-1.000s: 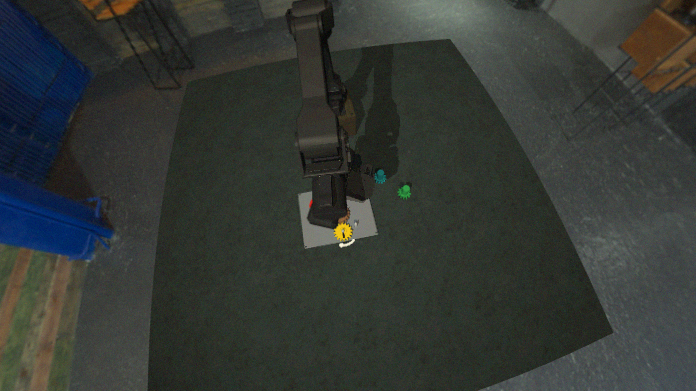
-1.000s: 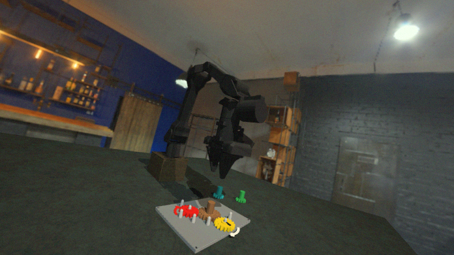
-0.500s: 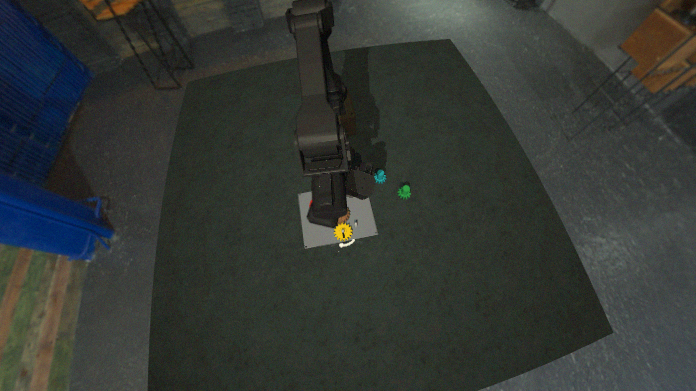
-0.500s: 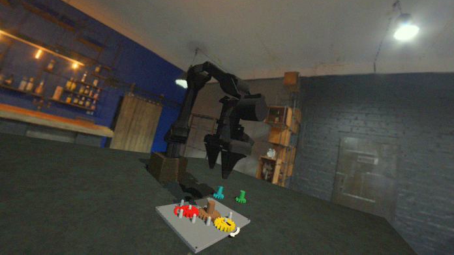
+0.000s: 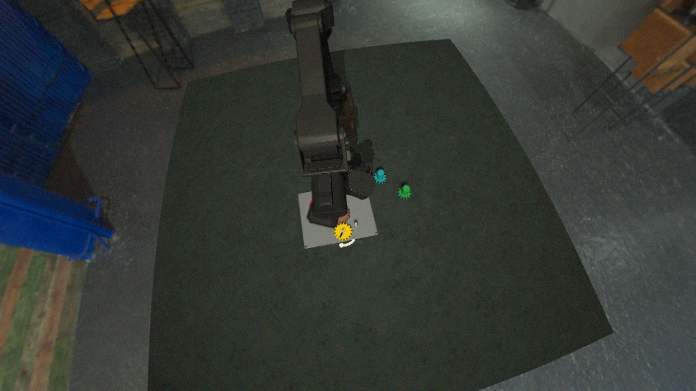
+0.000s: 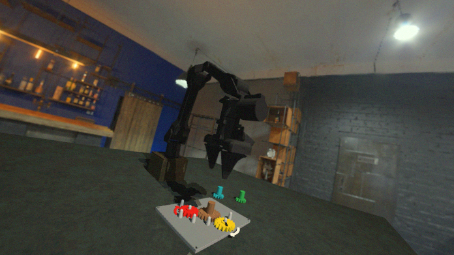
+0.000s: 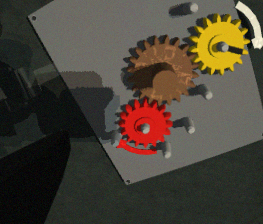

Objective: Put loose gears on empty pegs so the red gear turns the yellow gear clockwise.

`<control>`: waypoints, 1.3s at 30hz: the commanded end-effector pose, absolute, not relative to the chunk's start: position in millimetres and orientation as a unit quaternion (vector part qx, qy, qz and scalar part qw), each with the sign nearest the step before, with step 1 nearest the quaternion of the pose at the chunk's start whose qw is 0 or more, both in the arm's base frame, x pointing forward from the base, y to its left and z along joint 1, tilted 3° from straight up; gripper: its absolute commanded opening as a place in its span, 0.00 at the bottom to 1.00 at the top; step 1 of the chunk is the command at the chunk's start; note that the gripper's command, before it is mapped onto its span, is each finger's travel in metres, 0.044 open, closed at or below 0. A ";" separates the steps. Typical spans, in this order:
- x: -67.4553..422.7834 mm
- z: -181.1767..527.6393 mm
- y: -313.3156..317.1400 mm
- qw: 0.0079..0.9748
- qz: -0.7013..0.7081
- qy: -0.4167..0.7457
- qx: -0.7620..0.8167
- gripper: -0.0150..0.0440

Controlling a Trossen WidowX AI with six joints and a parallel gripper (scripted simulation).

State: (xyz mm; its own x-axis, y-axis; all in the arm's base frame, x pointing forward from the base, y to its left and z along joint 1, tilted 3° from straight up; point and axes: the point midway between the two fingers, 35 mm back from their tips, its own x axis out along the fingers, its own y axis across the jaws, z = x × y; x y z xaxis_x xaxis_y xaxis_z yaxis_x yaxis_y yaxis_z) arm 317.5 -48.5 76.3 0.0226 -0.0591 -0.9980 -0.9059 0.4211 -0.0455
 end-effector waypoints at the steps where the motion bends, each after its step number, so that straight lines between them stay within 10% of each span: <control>1: 317.2 76.5 -48.4 0.592 0.357 0.602 -0.400 1.00; 17: 318.6 77.2 -38.4 0.593 0.357 0.602 -0.399 1.00; 39: 207.0 100.6 242.8 0.594 0.366 0.600 -0.392 1.00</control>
State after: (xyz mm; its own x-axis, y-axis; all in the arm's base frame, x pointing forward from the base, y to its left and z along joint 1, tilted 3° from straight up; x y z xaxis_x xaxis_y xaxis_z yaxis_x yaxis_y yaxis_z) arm 223.7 226.2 98.4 0.0199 -0.0367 -0.9991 -0.9127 0.4072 -0.0332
